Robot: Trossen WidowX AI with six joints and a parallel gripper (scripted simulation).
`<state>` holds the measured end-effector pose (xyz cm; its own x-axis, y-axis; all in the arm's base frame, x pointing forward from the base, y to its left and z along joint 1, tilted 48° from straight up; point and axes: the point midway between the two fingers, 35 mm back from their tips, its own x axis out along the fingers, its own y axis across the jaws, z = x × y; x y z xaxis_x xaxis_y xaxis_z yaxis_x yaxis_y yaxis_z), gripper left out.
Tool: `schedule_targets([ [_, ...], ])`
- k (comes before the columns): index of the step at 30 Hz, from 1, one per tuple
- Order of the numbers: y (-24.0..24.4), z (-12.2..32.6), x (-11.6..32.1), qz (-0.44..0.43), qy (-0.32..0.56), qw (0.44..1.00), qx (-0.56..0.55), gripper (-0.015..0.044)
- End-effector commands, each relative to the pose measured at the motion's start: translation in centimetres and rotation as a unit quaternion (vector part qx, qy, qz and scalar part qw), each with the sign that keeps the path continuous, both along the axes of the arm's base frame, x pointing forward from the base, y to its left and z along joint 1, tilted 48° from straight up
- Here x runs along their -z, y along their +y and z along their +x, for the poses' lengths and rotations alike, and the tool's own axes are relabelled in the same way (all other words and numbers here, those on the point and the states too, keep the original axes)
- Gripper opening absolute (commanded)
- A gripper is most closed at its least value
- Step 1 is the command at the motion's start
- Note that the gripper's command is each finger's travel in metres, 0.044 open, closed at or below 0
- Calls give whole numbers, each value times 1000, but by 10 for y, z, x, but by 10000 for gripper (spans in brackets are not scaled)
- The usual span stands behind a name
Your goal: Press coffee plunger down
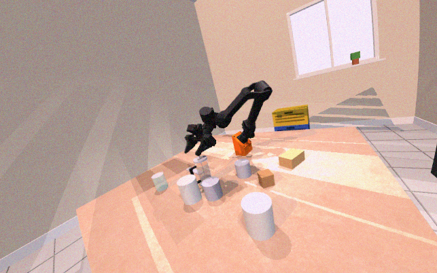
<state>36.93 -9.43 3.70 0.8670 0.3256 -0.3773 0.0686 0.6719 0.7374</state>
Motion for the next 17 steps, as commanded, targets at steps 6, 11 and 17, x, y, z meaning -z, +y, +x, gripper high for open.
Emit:
schedule_targets([
  [6,-43,-28,-60,-2,-3,1000,-4,440],
  [11,-43,-28,-59,-2,-4,1000,-4,440],
  [17,-43,-28,-59,-2,-4,1000,-4,440],
])
